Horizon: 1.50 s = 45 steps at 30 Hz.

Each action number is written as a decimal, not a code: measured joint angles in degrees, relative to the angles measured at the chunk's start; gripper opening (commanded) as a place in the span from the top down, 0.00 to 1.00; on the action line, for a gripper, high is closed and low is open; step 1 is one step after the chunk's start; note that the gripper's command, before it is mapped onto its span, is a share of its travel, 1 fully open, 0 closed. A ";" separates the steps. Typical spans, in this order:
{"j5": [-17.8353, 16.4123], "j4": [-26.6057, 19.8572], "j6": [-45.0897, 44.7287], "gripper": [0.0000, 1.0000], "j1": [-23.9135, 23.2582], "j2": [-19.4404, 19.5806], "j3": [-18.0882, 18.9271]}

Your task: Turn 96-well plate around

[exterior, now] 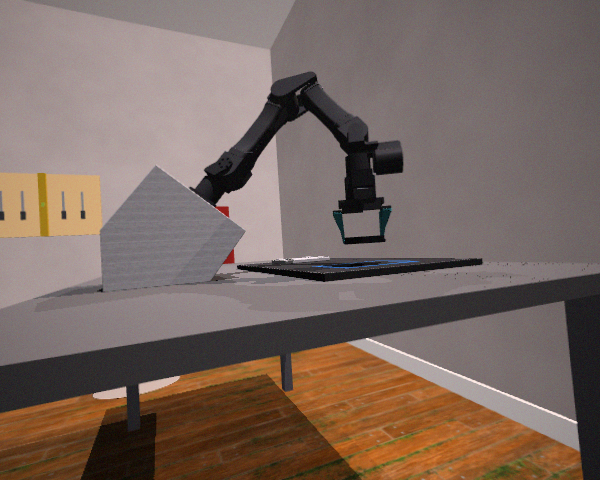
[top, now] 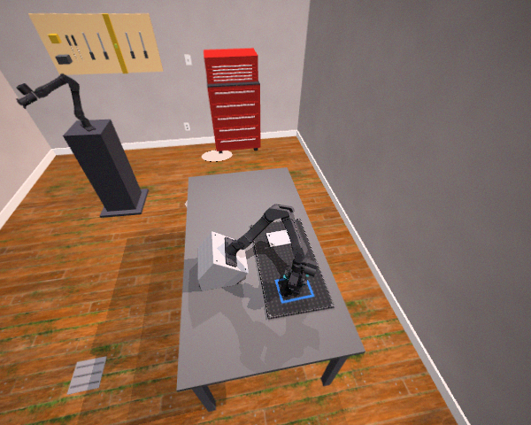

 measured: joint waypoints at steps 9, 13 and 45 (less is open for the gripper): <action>-0.57 -3.15 -1.09 1.00 -1.25 -1.92 0.85; -0.76 -4.20 -1.49 1.00 -1.57 -2.36 1.18; -1.03 -6.75 -2.32 1.00 -2.45 -3.67 2.03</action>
